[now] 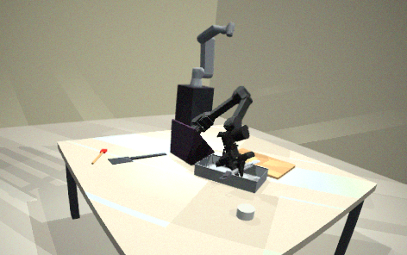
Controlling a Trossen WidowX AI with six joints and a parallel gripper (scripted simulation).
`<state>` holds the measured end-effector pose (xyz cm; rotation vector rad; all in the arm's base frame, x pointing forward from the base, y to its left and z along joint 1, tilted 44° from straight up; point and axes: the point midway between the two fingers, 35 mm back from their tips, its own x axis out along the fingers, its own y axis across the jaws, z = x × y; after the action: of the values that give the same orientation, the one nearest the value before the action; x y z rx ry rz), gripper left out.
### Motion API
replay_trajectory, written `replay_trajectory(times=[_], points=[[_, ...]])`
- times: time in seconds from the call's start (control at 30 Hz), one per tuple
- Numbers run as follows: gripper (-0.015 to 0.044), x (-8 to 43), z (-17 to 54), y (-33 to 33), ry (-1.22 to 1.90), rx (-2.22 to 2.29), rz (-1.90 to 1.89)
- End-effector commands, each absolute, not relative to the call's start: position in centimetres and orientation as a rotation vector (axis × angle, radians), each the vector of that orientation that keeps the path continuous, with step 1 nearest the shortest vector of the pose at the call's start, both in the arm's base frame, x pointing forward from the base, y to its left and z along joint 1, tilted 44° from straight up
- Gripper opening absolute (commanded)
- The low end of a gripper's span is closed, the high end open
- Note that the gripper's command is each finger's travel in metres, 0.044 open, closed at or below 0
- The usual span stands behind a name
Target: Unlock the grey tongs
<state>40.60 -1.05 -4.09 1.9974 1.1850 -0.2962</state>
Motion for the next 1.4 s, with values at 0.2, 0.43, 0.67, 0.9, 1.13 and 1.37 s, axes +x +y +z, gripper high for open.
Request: replay_trajectory(times=[0.2,0.43,0.67,0.9,1.13,1.37], points=[[-0.0150,40.4,1.3,-6.2,1.180,1.996,-0.303],[-0.0150,40.3,1.5,-6.4,1.180,1.997,-0.303],[-0.0150,40.4,1.4,-6.4,1.190,1.991,-0.312],[-0.0150,40.7,1.0,-6.5,1.256,1.948,-0.367],[-0.0150,40.8,0.7,-6.5,1.335,1.896,-0.421],[-0.0150,40.7,0.5,-6.5,1.420,1.839,-0.468]])
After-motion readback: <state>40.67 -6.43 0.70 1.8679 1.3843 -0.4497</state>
